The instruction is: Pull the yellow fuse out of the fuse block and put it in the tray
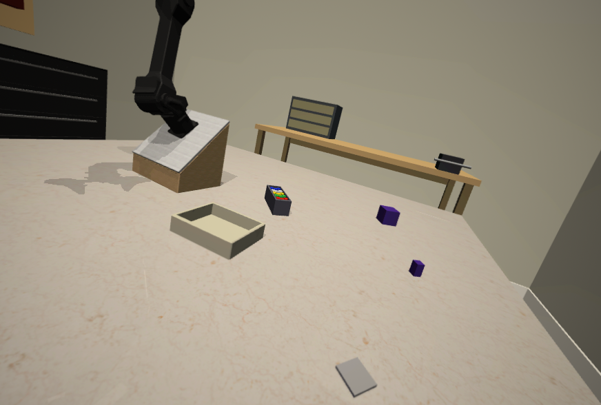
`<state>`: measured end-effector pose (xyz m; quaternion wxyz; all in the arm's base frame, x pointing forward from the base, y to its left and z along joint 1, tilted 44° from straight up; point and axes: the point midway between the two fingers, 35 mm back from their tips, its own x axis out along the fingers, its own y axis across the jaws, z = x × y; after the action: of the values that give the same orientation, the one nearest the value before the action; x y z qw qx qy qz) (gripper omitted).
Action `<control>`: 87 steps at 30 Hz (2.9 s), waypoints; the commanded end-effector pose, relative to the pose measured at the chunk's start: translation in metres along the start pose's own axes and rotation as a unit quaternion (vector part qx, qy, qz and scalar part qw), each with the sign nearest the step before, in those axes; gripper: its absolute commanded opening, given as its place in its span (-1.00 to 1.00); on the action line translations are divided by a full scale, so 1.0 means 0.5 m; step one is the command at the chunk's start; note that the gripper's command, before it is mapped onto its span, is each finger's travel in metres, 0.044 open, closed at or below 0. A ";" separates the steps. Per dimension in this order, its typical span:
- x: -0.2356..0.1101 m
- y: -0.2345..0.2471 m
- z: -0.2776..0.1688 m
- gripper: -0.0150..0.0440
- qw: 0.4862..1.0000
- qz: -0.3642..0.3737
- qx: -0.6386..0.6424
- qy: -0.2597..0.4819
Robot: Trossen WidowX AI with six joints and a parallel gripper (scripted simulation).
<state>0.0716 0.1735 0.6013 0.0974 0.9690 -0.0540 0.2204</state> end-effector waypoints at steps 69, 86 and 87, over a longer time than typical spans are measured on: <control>0.176 0.053 1.246 -0.25 0.333 0.629 0.607 -0.353; -0.161 -0.060 1.425 -0.25 0.498 0.737 0.384 -0.248; -0.161 -0.060 1.425 -0.25 0.498 0.737 0.384 -0.248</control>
<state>0.3000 0.0578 -0.0684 -0.5000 0.5295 -0.6832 -0.0540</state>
